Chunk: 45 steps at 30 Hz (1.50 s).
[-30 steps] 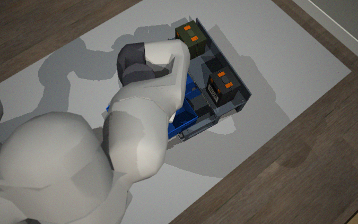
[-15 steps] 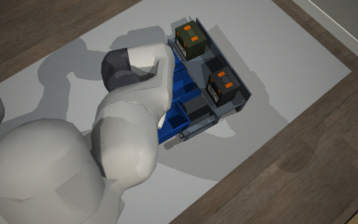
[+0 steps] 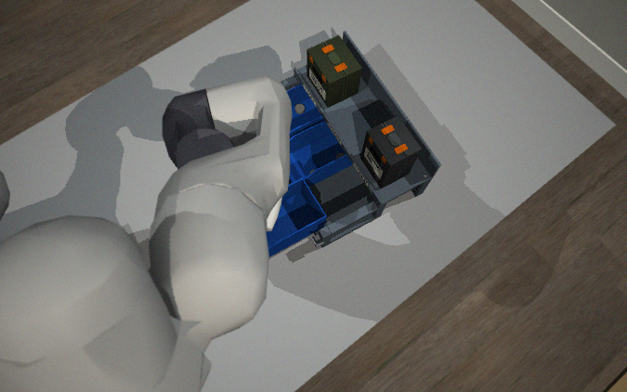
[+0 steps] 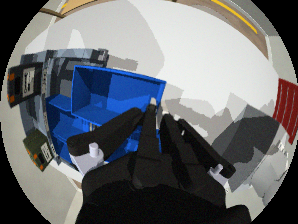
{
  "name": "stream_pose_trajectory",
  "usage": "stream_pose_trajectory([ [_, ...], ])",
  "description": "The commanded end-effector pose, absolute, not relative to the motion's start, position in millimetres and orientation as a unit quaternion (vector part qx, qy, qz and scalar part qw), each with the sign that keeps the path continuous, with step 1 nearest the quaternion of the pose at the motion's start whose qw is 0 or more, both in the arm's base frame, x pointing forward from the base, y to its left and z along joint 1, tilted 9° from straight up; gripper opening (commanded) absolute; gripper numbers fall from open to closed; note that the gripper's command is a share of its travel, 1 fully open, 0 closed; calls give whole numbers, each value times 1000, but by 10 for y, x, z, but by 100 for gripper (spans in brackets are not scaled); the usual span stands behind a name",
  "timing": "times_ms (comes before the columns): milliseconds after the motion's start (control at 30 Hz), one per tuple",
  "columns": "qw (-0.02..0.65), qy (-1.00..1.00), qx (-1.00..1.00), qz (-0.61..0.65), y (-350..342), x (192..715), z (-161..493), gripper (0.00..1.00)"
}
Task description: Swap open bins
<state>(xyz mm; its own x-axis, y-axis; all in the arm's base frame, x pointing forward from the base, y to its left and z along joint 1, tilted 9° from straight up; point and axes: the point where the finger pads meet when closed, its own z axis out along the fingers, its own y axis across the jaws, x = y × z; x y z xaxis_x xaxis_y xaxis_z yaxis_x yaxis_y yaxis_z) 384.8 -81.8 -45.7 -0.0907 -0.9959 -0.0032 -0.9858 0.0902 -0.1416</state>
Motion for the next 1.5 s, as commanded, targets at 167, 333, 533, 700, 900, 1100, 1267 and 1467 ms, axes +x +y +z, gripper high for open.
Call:
stream_pose_trajectory([
  [167,52,746,-662,-55,-827,3845,-449,0],
  [333,52,746,-662,-55,-827,3844,-450,0],
  [533,52,746,-662,-55,-827,3844,-450,0],
  [700,52,746,-662,-55,-827,3844,-450,0],
  [900,52,746,-662,-55,-826,3833,-451,0],
  [1100,52,746,-662,-55,-821,3790,-458,0],
  [1267,52,746,-662,-55,-811,3713,-470,0],
  [1467,52,746,-662,-55,-801,3629,-483,0],
])
